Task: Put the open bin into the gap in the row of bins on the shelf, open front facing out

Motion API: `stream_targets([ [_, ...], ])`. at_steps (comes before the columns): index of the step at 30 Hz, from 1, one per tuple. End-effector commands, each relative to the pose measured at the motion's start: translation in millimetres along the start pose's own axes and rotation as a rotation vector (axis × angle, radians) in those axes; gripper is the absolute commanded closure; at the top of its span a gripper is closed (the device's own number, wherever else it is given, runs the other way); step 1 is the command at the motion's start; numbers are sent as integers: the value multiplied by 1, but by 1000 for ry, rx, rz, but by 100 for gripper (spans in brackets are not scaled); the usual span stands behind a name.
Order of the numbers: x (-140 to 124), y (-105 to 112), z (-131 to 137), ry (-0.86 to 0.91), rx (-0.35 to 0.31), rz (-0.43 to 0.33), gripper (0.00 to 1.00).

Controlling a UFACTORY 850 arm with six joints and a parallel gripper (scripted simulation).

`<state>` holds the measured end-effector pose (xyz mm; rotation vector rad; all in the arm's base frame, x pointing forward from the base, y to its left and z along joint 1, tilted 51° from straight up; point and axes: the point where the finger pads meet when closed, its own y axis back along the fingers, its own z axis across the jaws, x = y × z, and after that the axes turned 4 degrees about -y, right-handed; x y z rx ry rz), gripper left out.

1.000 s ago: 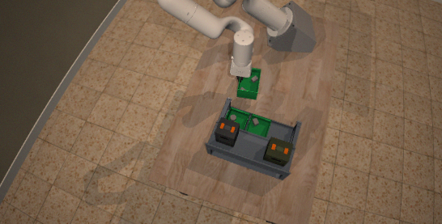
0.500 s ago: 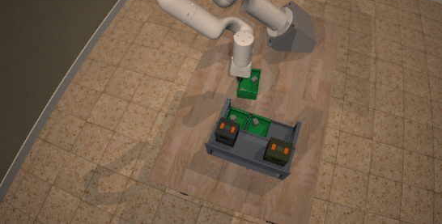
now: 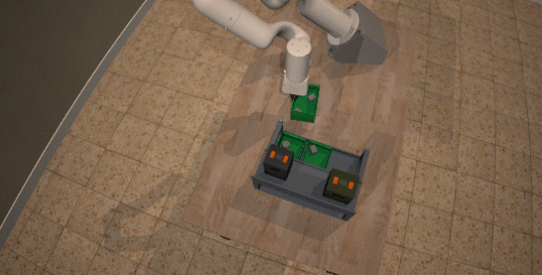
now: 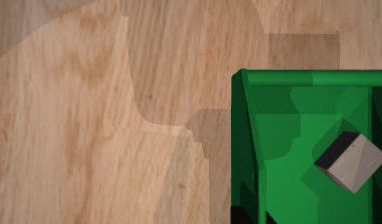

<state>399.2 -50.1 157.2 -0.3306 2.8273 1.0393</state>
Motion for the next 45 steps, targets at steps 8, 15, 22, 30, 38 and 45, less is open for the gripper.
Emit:
stream_targets([
  [8, -1, 0, 9, -102, 0, -1, 100],
  [15, -2, 0, 15, -170, 0, -1, 100],
  [22, -2, 0, 15, -170, 0, -1, 100],
  [30, -3, 0, 30, -170, 0, -1, 100],
  [38, -3, 0, 30, -170, 0, -1, 100],
  [45, -4, -1, 45, -170, -1, -1, 100],
])
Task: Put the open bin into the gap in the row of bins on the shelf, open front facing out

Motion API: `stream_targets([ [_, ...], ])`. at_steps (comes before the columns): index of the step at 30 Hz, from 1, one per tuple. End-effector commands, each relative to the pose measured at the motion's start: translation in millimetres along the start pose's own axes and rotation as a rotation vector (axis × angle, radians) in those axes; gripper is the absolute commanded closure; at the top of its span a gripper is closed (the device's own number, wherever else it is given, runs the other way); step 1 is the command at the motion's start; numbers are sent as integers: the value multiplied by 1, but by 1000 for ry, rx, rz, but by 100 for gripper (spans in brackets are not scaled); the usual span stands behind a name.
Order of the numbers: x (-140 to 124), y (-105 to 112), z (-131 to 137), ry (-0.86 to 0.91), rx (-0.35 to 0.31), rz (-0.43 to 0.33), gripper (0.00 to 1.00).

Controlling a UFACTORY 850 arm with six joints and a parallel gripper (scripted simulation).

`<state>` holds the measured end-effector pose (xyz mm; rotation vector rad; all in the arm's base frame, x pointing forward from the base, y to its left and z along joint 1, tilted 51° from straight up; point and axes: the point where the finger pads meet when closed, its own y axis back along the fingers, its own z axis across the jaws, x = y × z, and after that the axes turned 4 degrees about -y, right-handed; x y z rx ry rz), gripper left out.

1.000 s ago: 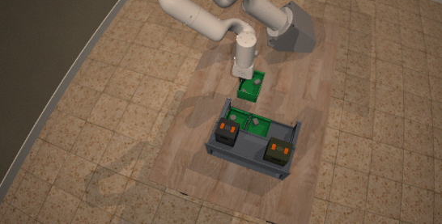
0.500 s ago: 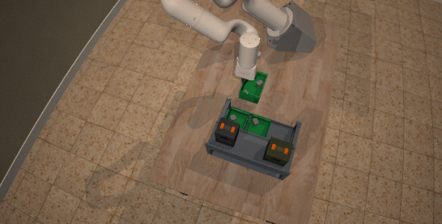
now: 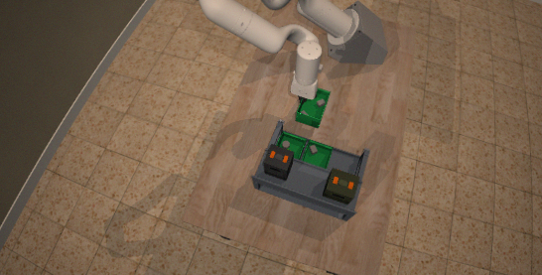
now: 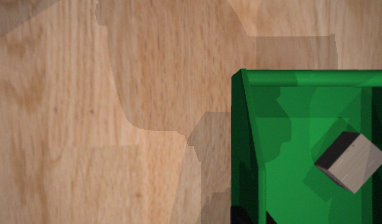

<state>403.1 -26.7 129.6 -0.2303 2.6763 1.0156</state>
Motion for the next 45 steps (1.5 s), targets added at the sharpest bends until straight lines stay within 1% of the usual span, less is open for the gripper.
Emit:
stream_targets([
  [1, 0, 0, 8, 0, -1, -1, 100],
  [11, 0, 0, 8, 0, -1, -1, 100],
  [16, 2, 0, 23, 0, -1, -1, 100],
  [28, 2, 0, 23, 0, -1, -1, 100],
  [33, 4, -1, 38, 0, -1, -1, 100],
  [45, 4, -1, 38, 0, -1, -1, 100],
])
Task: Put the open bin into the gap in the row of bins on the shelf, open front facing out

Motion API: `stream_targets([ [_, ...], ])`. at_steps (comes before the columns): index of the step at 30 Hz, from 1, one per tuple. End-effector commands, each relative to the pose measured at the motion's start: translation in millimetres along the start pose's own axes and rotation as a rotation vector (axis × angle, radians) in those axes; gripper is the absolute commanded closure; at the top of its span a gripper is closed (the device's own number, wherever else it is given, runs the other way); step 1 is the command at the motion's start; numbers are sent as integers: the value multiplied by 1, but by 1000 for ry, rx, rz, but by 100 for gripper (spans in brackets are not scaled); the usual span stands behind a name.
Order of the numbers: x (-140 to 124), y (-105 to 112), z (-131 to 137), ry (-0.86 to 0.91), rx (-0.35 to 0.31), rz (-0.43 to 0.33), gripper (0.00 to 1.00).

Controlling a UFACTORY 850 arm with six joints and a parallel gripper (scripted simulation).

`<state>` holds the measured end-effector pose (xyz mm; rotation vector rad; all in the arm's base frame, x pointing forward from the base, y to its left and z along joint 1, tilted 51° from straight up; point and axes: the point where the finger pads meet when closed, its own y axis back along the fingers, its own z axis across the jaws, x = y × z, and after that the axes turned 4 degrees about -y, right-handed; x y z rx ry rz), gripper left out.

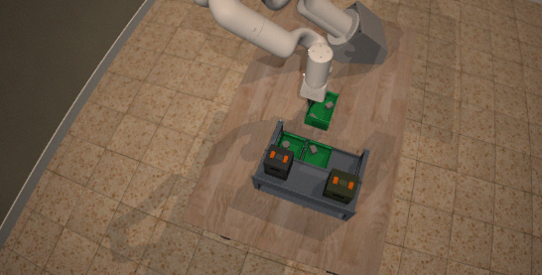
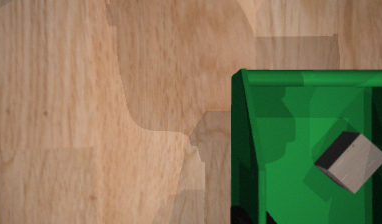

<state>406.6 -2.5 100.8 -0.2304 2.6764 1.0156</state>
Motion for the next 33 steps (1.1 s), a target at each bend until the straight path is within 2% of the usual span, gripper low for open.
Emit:
stream_targets([
  [1, 0, 0, 3, 0, -1, -1, 100],
  [5, 1, 0, 15, 0, -1, -1, 100],
  [17, 1, 0, 15, 0, -1, -1, 100],
  [22, 3, 0, 30, 0, -1, -1, 100],
  [33, 3, 0, 30, 0, -1, -1, 100],
])
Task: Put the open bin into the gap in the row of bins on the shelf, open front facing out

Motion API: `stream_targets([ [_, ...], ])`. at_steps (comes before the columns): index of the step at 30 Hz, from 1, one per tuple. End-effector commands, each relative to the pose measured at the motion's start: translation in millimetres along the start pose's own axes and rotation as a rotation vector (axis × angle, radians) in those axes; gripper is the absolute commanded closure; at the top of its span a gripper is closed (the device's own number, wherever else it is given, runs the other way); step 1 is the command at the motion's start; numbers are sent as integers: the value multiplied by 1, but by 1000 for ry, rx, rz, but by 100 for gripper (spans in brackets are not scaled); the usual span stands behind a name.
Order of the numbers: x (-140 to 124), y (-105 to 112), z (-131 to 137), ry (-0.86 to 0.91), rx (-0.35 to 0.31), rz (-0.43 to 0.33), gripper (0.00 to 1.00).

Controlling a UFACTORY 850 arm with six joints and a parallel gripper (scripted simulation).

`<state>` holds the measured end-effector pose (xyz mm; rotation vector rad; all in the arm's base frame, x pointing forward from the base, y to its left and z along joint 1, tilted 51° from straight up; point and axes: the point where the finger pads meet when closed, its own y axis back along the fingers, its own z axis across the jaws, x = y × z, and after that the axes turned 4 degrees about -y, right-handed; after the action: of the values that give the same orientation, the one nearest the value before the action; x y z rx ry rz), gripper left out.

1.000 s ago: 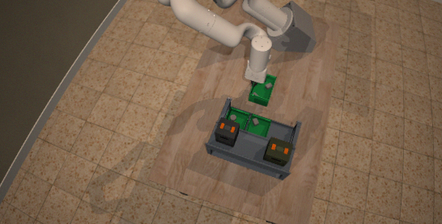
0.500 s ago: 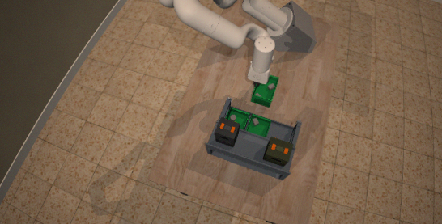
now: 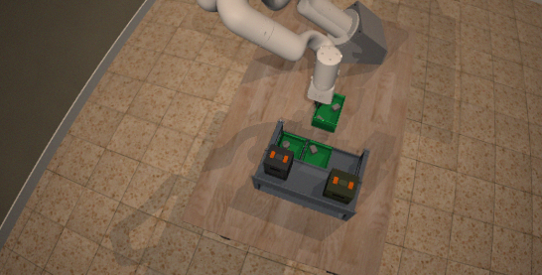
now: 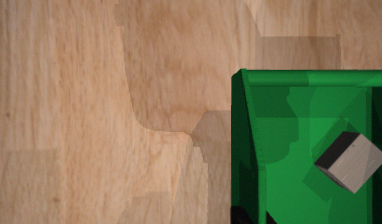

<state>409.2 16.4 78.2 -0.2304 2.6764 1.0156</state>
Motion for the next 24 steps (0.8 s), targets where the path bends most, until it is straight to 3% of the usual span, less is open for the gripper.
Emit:
stream_targets([
  [1, 0, 0, 0, 0, -1, -1, 100],
  [6, 1, 0, 15, 0, -1, -1, 100],
  [18, 1, 0, 15, 0, -1, -1, 100],
  [24, 3, 0, 30, 0, -1, -1, 100],
])
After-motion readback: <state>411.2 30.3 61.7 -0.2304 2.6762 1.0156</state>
